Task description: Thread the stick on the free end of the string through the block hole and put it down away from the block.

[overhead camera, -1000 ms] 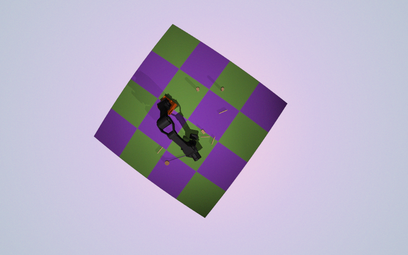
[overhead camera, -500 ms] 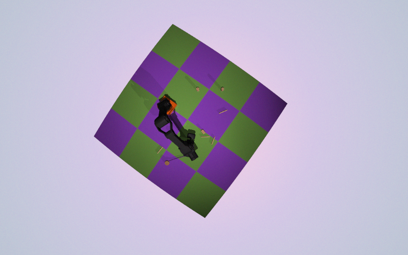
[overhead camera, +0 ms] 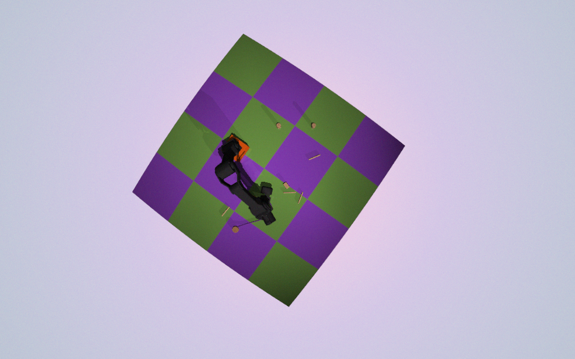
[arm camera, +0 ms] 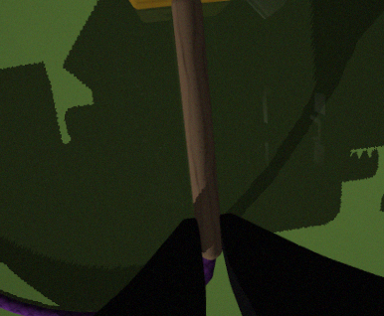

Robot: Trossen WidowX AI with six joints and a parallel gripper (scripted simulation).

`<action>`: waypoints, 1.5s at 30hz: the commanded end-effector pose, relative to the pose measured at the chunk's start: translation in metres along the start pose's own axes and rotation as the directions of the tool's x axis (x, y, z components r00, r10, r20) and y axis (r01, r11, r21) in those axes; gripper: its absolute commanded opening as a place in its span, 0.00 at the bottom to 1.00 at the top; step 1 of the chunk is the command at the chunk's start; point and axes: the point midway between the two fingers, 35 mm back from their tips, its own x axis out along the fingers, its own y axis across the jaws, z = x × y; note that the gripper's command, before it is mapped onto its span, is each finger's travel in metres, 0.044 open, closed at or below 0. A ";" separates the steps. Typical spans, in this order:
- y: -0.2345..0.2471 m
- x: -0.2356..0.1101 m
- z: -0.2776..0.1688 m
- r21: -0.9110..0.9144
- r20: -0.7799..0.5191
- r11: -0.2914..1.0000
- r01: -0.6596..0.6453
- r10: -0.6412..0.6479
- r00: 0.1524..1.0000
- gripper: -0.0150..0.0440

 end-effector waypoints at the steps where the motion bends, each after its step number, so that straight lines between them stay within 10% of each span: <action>1: -0.002 0.001 0.001 -0.006 -0.004 1.000 0.005 -0.005 1.000 0.25; 45: 0.000 0.000 0.057 0.000 0.002 1.000 0.000 0.000 1.000 0.30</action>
